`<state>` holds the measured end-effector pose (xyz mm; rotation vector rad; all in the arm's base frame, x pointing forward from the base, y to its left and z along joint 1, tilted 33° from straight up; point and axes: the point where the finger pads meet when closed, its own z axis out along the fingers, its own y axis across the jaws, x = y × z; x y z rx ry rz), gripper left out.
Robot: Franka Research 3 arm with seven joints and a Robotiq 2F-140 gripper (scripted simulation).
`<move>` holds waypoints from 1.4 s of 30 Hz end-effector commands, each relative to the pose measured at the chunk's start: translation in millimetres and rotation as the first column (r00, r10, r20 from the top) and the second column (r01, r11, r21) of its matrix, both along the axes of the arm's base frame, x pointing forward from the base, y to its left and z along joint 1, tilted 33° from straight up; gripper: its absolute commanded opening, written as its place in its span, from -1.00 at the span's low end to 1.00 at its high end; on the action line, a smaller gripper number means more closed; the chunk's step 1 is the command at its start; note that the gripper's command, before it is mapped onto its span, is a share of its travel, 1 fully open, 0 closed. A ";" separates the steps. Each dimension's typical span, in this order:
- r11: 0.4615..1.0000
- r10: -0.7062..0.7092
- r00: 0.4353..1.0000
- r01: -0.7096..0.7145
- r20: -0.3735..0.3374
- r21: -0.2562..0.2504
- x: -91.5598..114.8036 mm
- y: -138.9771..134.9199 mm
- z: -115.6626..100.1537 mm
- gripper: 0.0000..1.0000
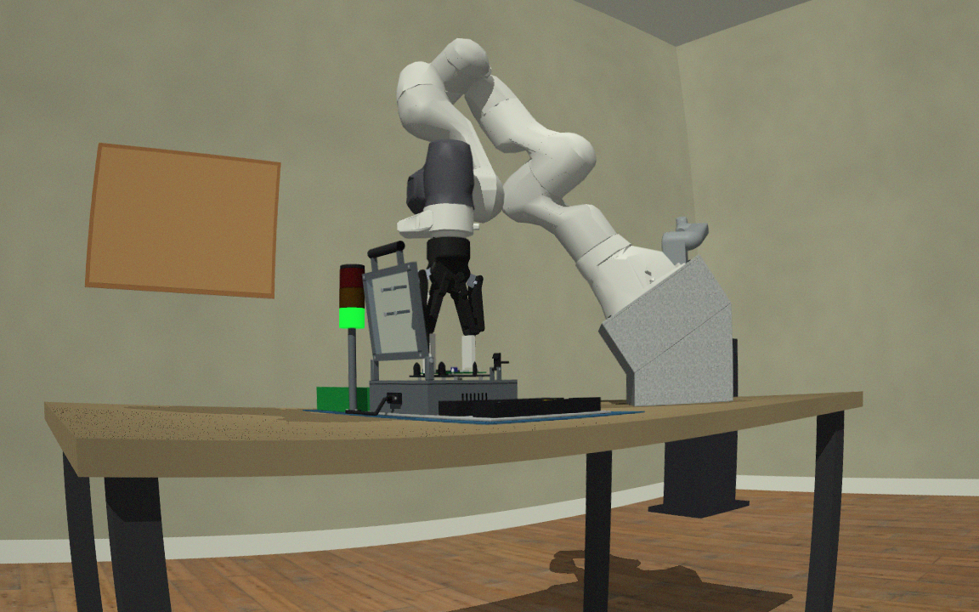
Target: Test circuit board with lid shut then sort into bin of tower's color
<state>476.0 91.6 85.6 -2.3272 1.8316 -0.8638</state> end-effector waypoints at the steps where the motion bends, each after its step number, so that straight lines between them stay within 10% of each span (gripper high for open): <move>1: 1.000 0.000 1.000 0.000 -0.001 -0.001 -0.5 -0.3 0.2 0.02; 42: 1.000 0.000 1.000 0.000 -0.001 -0.001 -0.5 -0.3 0.2 -0.09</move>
